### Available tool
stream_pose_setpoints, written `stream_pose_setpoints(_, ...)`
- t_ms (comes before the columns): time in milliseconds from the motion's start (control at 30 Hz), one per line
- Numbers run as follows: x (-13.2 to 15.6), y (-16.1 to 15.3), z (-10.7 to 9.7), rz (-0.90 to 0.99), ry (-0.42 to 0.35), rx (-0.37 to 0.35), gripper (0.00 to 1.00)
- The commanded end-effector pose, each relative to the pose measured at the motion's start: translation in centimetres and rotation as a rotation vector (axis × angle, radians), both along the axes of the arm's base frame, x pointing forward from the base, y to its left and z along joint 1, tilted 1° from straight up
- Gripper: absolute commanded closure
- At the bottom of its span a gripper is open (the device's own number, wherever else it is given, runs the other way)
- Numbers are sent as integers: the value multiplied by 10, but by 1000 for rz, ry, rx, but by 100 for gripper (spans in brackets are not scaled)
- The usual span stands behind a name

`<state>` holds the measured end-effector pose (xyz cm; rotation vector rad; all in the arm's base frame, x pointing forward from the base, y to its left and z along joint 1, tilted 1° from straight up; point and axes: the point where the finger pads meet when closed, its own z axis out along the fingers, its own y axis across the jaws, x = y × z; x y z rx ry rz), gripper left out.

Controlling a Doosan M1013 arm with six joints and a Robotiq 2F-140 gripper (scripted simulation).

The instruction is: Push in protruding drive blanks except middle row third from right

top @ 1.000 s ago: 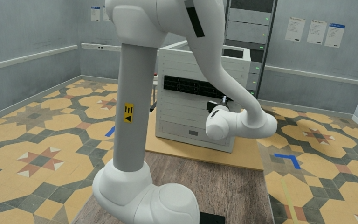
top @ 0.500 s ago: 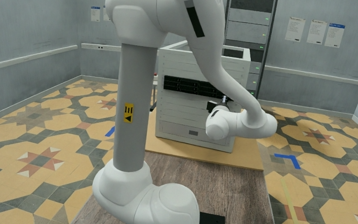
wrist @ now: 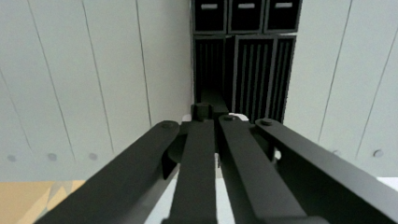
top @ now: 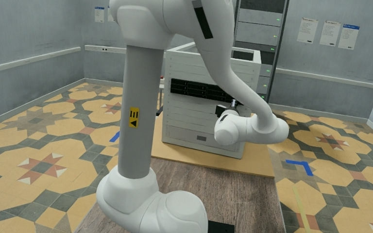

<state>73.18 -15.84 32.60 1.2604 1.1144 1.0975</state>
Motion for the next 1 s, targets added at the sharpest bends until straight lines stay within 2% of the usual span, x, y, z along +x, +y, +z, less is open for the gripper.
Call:
stream_pose_setpoints(0,-5,1,0,0,-1,0,90)
stream_pose_setpoints(367,-62,9,0,0,-1,0,90)
stream_pose_setpoints(767,-81,11,1,0,-1,0,90)
stream_pose_setpoints(967,-82,12,22,0,-1,0,90)
